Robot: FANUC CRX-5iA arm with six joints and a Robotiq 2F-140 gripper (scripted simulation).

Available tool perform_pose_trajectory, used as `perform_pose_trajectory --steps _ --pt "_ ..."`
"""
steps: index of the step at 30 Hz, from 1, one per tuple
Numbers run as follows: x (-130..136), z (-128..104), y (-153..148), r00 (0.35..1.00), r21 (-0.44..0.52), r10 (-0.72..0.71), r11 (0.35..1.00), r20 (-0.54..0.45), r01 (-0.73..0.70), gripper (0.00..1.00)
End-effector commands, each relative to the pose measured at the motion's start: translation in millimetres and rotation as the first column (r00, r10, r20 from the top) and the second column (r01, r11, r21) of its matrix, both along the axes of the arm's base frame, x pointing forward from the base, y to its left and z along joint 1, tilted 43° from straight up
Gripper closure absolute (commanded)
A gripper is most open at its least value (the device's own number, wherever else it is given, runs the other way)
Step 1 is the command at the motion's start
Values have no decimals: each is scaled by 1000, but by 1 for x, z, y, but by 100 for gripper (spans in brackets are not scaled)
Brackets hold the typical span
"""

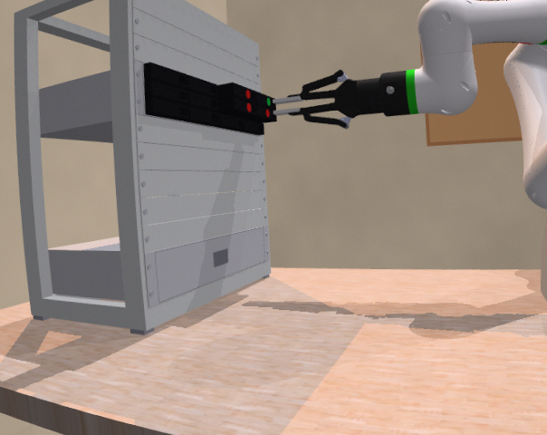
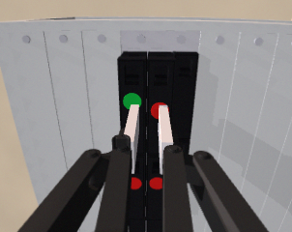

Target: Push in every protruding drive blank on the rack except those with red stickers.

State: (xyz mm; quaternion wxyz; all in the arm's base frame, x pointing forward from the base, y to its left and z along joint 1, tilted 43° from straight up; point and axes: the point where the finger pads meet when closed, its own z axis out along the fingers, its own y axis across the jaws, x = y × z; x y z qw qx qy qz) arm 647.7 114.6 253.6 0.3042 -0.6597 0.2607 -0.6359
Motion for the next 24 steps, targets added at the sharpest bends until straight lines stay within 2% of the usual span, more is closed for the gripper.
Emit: perform_pose_trajectory --steps 1,19,24 --pt "0 0 0 1000 0 0 1000 0 0 100" --pt "0 0 0 1000 0 0 1000 0 0 100" --pt "-20 8 8 1000 0 0 1000 0 0 100"
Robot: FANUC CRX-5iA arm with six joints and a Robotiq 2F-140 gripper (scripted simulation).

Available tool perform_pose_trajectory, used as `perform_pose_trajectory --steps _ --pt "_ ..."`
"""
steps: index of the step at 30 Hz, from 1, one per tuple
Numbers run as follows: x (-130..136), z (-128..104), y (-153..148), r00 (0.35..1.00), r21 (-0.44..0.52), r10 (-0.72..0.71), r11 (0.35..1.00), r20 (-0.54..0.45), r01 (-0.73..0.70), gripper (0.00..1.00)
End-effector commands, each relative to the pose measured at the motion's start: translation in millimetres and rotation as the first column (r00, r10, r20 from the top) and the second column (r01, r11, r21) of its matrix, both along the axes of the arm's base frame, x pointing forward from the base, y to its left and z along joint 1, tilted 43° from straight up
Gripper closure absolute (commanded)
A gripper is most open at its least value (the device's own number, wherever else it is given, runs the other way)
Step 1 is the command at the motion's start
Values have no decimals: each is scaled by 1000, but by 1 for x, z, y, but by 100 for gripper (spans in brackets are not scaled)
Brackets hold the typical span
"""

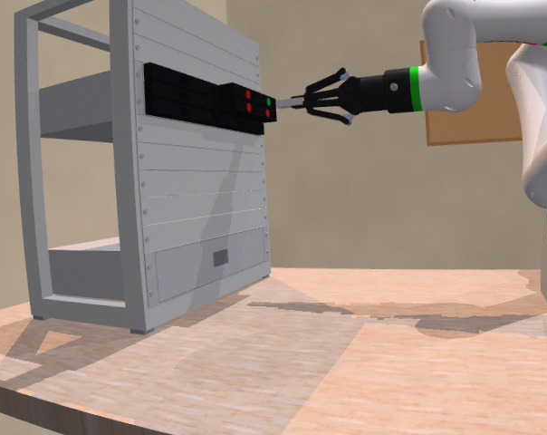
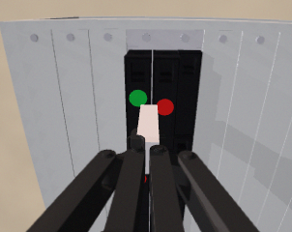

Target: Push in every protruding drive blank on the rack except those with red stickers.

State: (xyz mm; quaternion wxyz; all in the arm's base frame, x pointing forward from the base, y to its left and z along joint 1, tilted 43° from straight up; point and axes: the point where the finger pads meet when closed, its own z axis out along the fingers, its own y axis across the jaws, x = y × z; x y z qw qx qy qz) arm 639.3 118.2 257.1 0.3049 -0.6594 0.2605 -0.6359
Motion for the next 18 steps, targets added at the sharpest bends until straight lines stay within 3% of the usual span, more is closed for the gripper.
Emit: perform_pose_trajectory --steps 1,8,18 --pt "-16 6 6 1000 -1 -1 1000 -1 1 100" --pt "-19 8 8 1000 -1 -1 1000 -1 1 100" --pt "19 8 11 1000 -1 -1 1000 -1 1 100"
